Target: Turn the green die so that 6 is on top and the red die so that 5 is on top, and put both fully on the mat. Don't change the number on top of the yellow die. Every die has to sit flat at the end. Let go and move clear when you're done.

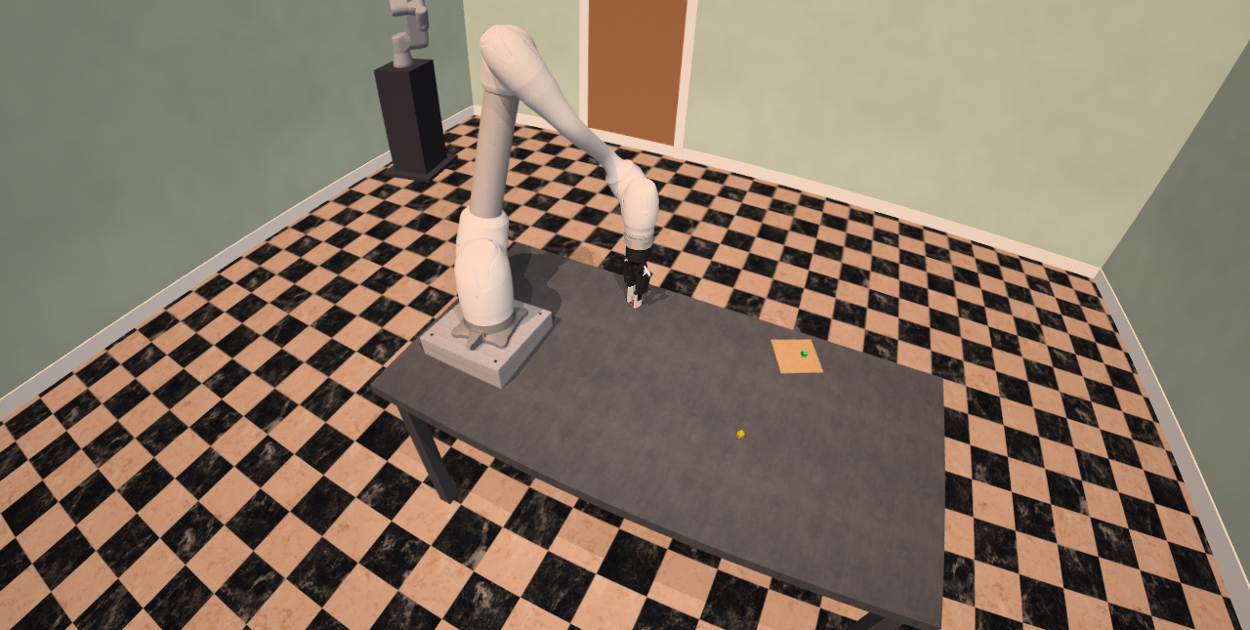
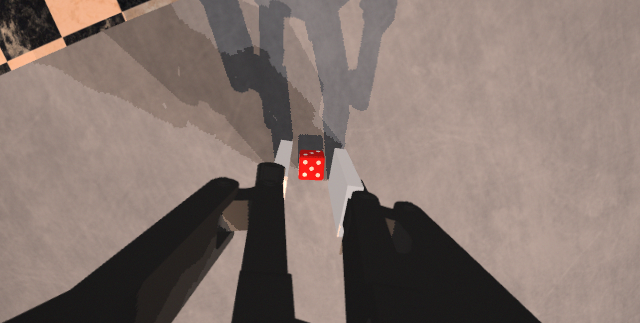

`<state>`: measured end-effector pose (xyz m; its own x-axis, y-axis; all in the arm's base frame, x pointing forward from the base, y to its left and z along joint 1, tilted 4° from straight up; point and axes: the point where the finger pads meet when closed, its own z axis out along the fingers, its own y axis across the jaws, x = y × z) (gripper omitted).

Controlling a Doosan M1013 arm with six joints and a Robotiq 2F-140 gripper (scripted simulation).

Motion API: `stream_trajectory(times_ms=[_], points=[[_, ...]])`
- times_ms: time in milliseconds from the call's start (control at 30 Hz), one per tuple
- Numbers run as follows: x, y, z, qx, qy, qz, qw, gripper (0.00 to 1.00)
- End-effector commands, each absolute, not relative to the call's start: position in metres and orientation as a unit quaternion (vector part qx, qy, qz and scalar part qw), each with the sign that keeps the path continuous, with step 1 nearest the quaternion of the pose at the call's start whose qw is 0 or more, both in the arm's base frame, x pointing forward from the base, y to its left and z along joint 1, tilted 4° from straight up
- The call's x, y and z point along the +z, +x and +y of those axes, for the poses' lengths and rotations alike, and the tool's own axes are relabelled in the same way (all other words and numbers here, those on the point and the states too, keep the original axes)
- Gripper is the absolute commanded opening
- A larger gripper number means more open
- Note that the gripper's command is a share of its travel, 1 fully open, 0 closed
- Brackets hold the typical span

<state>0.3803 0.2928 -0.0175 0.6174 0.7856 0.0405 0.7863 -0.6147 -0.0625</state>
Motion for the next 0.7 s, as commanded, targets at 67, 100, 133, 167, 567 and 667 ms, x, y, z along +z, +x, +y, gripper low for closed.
stream_trajectory(times_ms=[67,100,133,167,567,667], points=[[-0.0194,0.3783,0.294,-0.004,-0.898,-0.438,0.039,0.27],[-0.0194,0.3783,0.294,-0.004,-0.898,-0.438,0.039,0.27],[-0.0194,0.3783,0.294,-0.004,-0.898,-0.438,0.039,0.27],[-0.0194,0.3783,0.294,-0.004,-0.898,-0.438,0.039,0.16],[-0.0194,0.3783,0.294,-0.004,-0.898,-0.438,0.039,0.16],[-0.0194,0.3783,0.294,-0.004,-0.898,-0.438,0.039,0.16]])
